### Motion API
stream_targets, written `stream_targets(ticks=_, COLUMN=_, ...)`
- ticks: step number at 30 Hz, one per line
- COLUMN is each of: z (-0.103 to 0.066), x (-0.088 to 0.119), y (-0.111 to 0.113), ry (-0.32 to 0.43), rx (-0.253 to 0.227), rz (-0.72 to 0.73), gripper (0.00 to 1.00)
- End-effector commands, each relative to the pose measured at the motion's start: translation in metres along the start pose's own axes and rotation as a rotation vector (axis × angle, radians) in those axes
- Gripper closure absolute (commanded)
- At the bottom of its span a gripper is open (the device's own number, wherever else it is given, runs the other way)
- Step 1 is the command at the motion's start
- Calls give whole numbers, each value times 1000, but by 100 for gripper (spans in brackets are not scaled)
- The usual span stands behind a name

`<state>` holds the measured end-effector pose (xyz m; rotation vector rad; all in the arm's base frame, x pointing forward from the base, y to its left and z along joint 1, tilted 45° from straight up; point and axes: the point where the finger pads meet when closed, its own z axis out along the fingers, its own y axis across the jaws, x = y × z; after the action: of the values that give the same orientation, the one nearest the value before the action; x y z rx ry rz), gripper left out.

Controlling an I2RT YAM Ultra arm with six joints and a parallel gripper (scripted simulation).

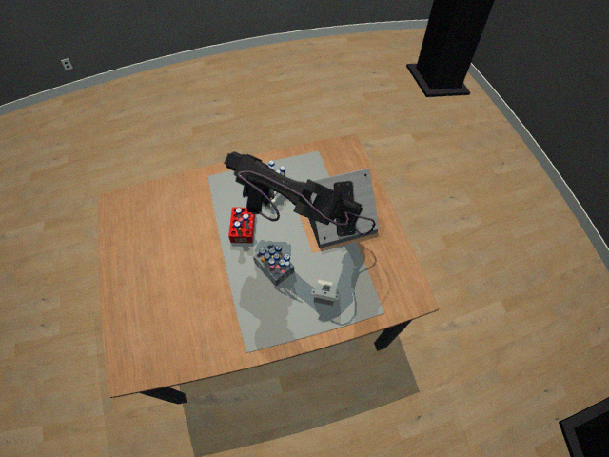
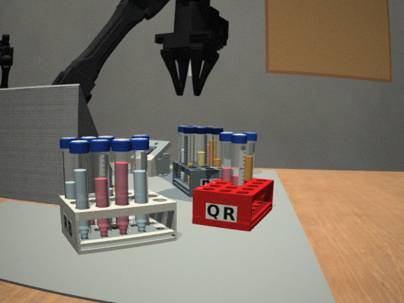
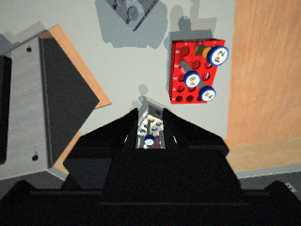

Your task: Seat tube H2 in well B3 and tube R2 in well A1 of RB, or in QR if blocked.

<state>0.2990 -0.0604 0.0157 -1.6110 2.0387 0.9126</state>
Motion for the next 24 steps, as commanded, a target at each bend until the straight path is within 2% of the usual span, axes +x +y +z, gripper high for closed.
stream_targets(ticks=1, z=-9, x=-27, y=5, ry=-22, rx=16, rz=0, gripper=70)
stream_targets(ticks=2, z=-12, x=-33, y=2, ry=-18, rx=27, rz=-9, gripper=70)
stream_targets(ticks=8, z=-11, x=-68, y=10, ry=-22, rx=18, rz=-3, gripper=70)
stream_targets(ticks=12, z=-17, x=-91, y=7, ry=-16, rx=37, rz=-19, gripper=70)
stream_targets(ticks=15, z=-19, x=-93, y=7, ry=-20, rx=45, rz=-10, gripper=70)
stream_targets(ticks=24, z=-17, x=-141, y=14, ry=-20, rx=36, rz=-20, gripper=70)
